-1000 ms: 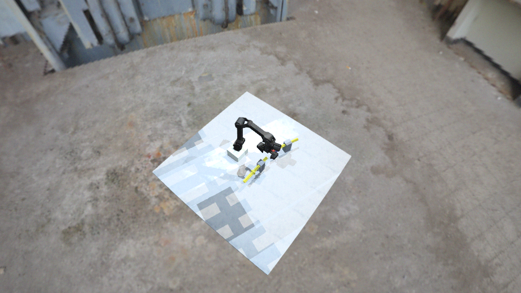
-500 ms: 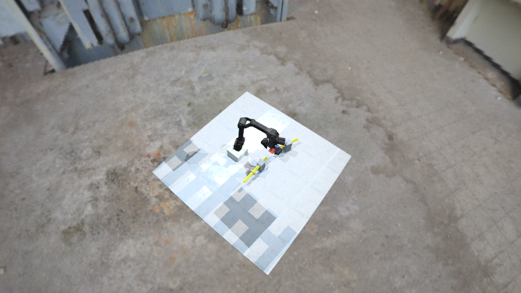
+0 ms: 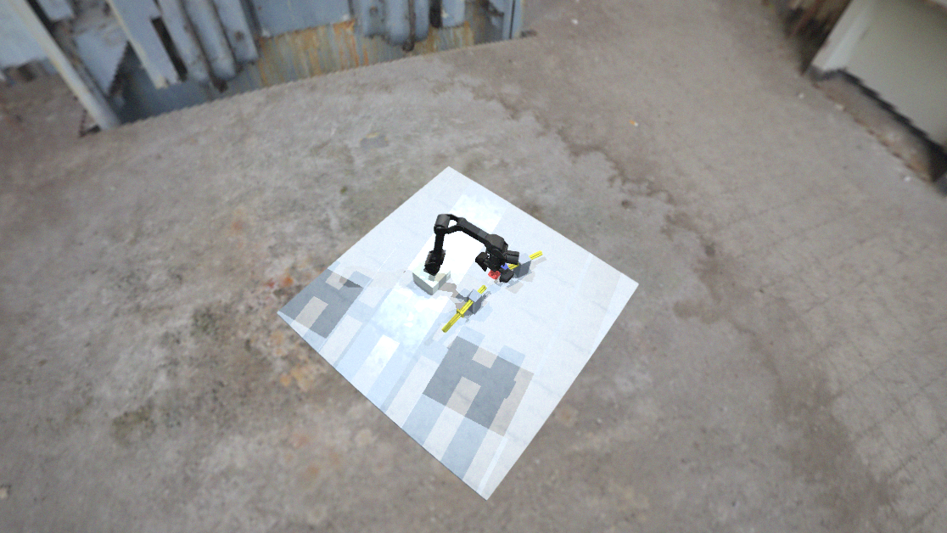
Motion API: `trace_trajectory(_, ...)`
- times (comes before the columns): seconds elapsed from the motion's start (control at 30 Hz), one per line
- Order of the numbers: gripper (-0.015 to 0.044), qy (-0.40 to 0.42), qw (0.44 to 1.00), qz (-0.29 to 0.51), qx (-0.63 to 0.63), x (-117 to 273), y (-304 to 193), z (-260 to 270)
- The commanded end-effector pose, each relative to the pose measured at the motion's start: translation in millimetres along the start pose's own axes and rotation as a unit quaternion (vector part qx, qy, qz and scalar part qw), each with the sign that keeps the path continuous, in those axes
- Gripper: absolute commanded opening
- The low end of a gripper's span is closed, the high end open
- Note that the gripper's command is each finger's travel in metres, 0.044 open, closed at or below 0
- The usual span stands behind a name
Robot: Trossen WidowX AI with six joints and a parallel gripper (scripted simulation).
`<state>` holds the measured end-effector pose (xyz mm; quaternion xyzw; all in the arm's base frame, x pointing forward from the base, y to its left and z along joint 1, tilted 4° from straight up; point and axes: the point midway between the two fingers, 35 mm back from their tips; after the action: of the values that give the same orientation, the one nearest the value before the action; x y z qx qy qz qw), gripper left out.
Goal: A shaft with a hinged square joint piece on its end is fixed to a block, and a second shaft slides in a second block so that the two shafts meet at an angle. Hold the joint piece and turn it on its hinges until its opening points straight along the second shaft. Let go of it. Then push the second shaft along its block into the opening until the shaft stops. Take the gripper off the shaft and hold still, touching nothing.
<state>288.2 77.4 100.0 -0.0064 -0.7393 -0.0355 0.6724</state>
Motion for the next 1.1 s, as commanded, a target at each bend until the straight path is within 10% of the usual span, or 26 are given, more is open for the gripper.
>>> trace_trajectory(0.0,0.044,0.003,1.0,0.003,-0.002,-9.7,-0.3,-0.3)
trace_trajectory(0.17,0.044,0.003,1.0,0.003,-0.003,-15.4,-0.3,-0.2)
trace_trajectory(0.5,0.0182,0.003,1.0,0.003,-0.003,-15.4,-0.3,-0.2)
trace_trajectory(1.07,0.0182,0.003,1.0,0.003,-0.003,-15.4,-0.3,-0.2)
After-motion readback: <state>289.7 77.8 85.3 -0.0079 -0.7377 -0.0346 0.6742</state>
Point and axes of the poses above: the point midway between the two fingers, 35 mm back from their tips, its own x axis back along the fingers, its own z axis across the jaws, y = z × x, and after that the axes turned 9 degrees about x, right-handed
